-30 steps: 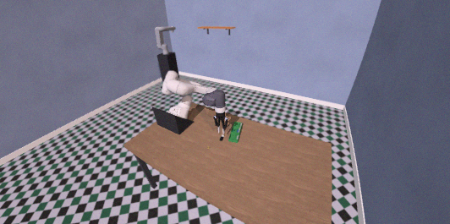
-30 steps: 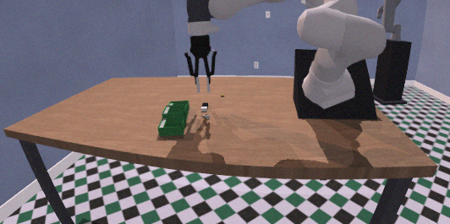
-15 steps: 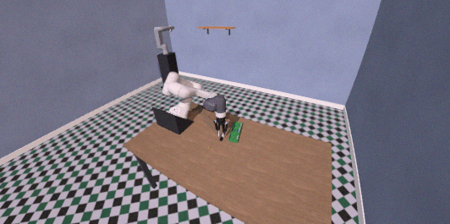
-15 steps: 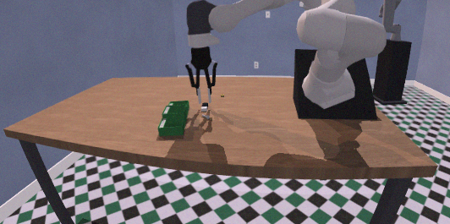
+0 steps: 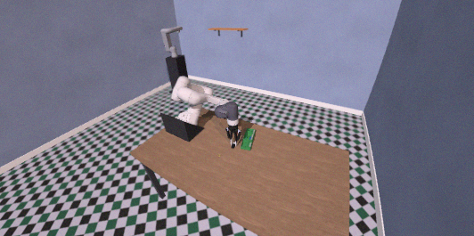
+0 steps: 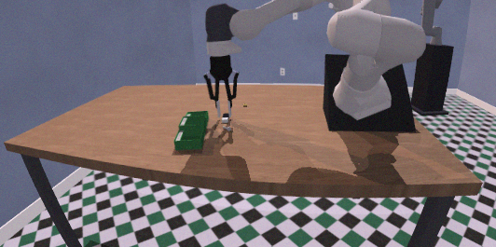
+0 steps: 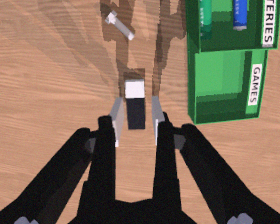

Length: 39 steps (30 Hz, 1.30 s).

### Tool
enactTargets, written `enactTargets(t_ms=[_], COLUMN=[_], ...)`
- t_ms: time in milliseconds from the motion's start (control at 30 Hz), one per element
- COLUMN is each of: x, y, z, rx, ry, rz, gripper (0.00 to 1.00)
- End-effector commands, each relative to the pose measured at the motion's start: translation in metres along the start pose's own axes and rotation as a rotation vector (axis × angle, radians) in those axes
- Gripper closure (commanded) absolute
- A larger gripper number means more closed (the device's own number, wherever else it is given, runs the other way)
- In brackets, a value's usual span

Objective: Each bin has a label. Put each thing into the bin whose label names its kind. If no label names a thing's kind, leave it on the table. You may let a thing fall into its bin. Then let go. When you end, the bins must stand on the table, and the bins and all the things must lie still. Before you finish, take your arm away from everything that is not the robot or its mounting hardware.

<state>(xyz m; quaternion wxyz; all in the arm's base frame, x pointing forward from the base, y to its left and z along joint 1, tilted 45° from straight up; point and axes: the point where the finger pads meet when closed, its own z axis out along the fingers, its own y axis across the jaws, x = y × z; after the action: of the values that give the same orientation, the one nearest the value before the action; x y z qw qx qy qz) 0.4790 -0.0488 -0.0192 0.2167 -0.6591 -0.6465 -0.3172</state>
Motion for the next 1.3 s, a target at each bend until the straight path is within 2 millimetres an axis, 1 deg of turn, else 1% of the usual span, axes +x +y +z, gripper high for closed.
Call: enactTargets(t_ms=[0,367,733,1233,1267], x=[-0.002,-0.002,-0.001,0.0,0.0], y=[0.001,-0.002,-0.002,-0.002,-0.002], z=[0.0,0.0,0.012,0.012,0.012], rx=[-0.005,-0.005,-0.005,-0.005,-0.005], ry=[-0.003,-0.003,-0.003,-0.003,-0.003], rz=[0.006,0.006,0.006,0.006,0.006], gripper=[0.77,0.77,0.77,0.77,0.89])
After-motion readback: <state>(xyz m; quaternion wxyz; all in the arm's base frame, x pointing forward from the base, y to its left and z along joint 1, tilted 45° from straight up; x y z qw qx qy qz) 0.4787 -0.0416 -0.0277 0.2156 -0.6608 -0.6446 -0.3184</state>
